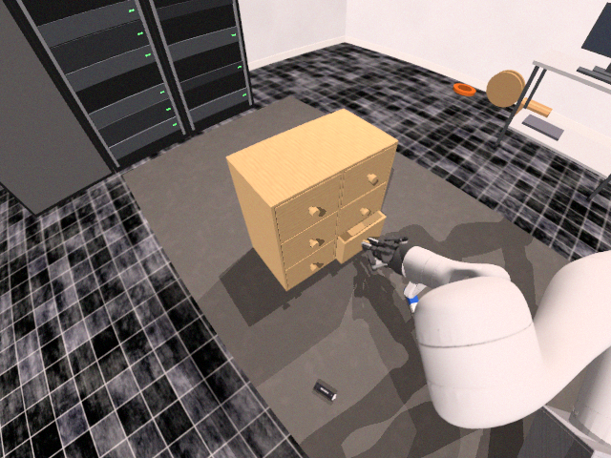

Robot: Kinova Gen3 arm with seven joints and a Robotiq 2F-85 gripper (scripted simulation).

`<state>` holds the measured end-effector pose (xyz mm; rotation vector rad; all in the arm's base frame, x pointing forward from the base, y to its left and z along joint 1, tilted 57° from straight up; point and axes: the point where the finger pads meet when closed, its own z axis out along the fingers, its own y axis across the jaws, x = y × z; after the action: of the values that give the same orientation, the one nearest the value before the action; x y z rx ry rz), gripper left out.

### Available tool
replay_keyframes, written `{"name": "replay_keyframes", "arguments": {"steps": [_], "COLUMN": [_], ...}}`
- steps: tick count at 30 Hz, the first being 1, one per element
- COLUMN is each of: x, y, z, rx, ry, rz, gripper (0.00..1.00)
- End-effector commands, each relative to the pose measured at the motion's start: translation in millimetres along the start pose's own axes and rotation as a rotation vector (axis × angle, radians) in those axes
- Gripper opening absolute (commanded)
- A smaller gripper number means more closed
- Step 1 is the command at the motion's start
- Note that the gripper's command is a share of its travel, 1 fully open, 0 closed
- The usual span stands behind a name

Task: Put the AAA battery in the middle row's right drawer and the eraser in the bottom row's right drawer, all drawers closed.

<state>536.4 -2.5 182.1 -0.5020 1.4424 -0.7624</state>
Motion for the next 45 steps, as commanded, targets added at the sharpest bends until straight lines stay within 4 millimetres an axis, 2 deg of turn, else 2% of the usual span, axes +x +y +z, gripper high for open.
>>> {"name": "replay_keyframes", "arguments": {"steps": [1, 27, 45], "x": [2.3, 18.1, 22.4], "y": [0.6, -1.9, -0.8], "z": [-5.8, -30.8, -36.5], "rx": [-0.002, 0.004, 0.001], "ry": [0.000, 0.007, 0.009], "rz": [0.005, 0.000, 0.000], "gripper": [0.13, 0.13, 0.13]}}
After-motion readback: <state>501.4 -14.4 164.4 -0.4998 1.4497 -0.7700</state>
